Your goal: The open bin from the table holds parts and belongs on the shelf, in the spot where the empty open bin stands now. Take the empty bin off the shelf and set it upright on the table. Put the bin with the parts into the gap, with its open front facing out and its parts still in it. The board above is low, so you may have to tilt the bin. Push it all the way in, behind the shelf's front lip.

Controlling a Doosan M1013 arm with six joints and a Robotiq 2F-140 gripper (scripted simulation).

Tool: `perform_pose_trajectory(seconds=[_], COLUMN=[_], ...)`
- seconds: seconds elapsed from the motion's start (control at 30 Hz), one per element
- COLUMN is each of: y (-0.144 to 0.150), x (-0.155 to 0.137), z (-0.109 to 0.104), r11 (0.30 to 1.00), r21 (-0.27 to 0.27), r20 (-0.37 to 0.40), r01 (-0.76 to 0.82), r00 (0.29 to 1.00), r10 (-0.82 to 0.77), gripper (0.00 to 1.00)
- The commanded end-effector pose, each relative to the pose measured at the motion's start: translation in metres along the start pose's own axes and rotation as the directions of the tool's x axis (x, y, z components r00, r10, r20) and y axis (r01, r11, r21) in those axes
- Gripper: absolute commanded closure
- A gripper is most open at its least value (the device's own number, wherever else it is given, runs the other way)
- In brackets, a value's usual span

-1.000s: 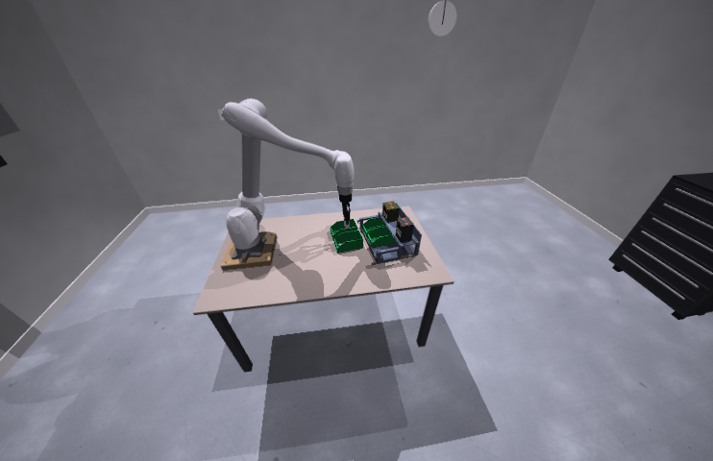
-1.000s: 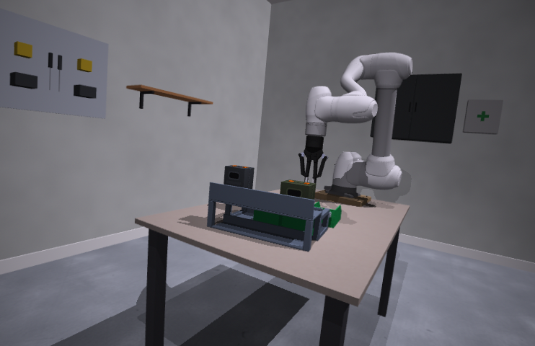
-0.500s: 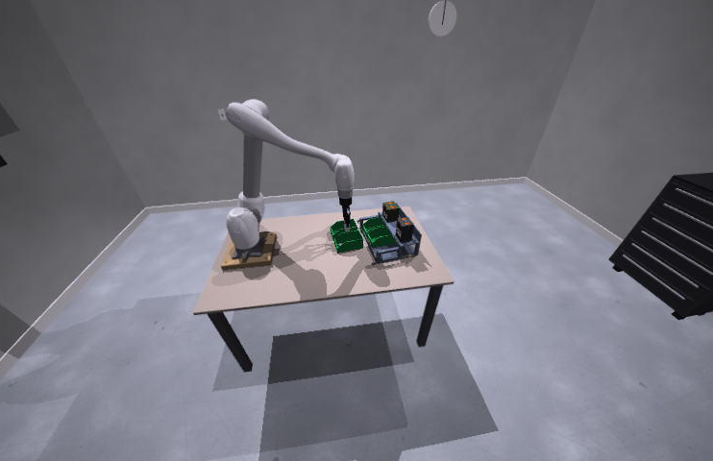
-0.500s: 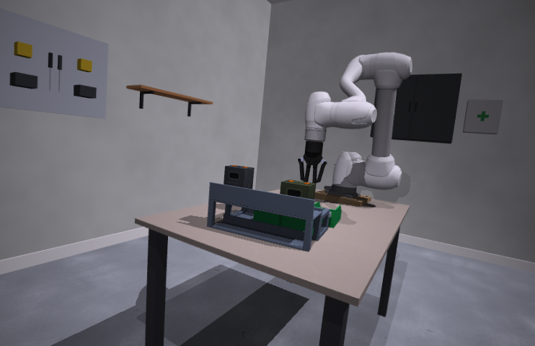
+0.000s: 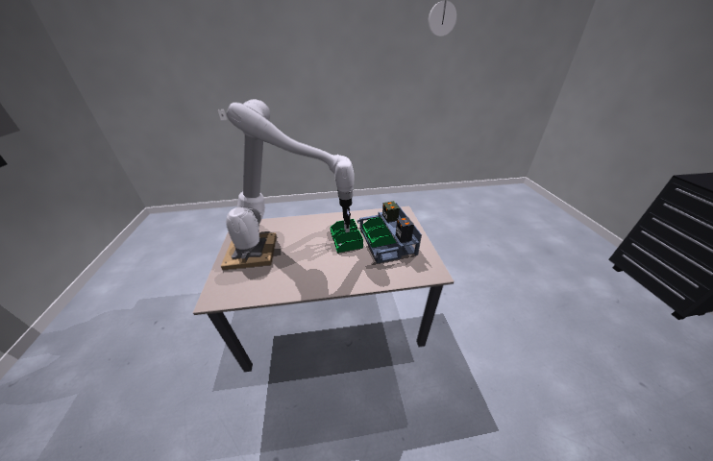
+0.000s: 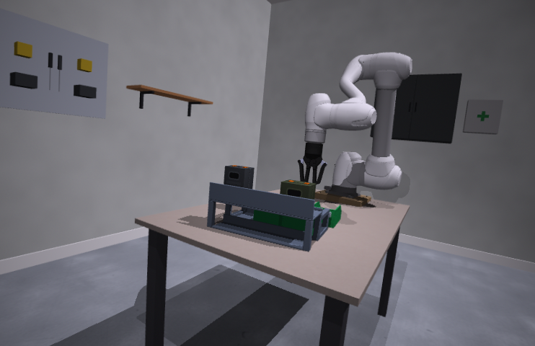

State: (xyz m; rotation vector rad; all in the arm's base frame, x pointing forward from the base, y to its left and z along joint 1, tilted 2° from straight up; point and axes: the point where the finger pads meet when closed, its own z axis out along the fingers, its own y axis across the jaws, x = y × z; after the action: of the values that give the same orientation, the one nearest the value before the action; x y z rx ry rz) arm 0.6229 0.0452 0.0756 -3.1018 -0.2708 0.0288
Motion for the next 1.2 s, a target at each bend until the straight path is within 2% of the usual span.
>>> perform_pose_trajectory(seconds=[0.0, 0.67, 1.17], y=[0.000, 0.000, 0.000], x=[0.000, 0.000, 0.000], z=[0.000, 0.001, 0.015], r11=[1.000, 1.000, 1.000], r21=[0.000, 0.000, 0.000], r20=[0.000, 0.000, 0.000], r01=[0.000, 0.000, 0.000], r00=[1.000, 1.000, 1.000], r10=[0.000, 0.000, 0.000], gripper=[0.76, 0.76, 0.76])
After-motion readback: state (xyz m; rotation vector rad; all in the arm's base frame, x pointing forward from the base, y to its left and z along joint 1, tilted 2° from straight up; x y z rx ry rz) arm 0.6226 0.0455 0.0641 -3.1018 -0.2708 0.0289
